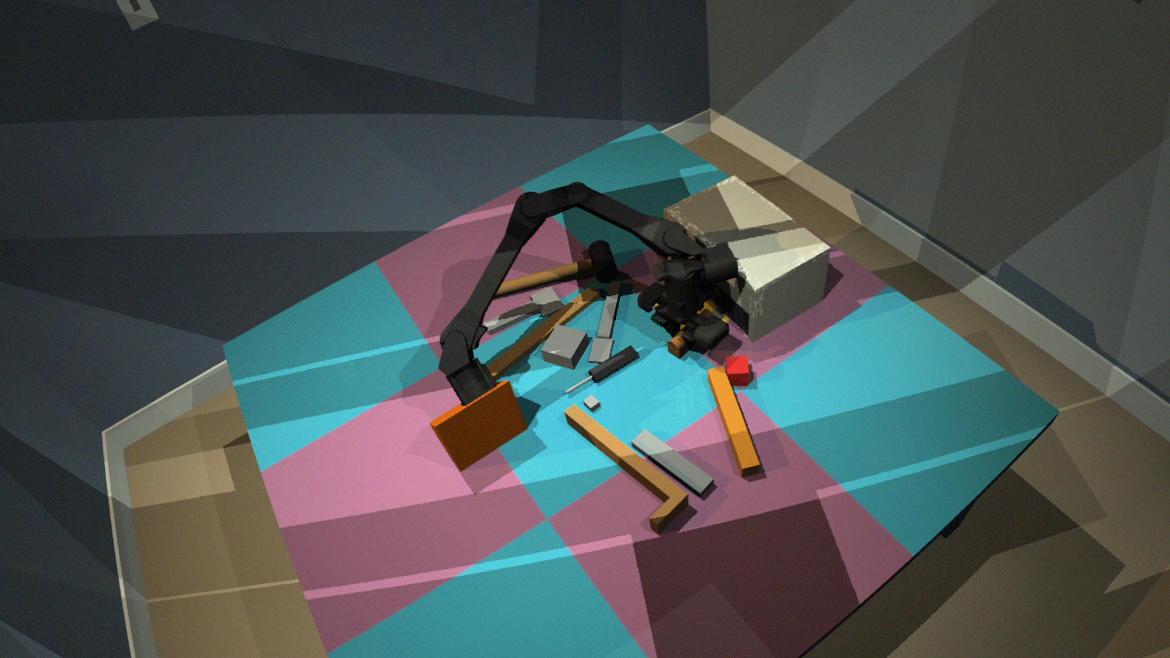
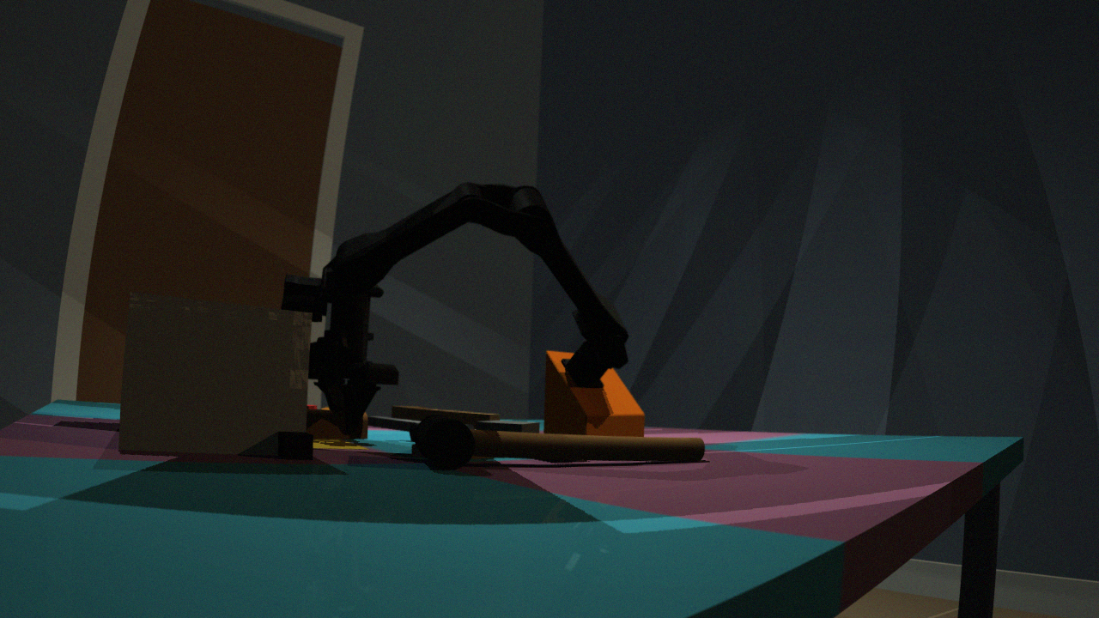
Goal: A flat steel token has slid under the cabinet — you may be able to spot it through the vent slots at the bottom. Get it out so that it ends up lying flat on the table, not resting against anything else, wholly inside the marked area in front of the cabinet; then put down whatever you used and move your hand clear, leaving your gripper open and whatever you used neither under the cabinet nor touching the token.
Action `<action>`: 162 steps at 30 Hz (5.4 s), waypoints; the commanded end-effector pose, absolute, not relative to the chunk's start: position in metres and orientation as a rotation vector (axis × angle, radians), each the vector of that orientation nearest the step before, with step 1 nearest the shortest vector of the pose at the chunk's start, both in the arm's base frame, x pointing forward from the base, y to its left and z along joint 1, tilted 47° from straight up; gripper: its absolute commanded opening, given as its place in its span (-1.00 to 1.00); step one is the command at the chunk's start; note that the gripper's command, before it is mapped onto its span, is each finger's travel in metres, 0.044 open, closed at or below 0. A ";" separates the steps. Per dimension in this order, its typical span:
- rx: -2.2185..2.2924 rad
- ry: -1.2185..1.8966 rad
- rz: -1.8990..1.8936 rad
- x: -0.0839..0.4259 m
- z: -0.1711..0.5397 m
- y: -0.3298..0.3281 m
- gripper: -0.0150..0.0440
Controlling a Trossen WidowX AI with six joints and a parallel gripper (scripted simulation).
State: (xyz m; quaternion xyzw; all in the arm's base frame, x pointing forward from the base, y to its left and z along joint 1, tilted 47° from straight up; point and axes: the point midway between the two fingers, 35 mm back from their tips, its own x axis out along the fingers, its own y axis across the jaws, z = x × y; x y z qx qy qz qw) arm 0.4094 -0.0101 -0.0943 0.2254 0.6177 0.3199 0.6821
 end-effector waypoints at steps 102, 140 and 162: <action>0.509 1.382 0.728 0.322 -0.099 -0.007 -0.49; 0.509 1.384 0.726 0.273 -0.108 -0.013 -0.49; 0.509 1.386 0.725 0.241 -0.114 -0.018 -0.49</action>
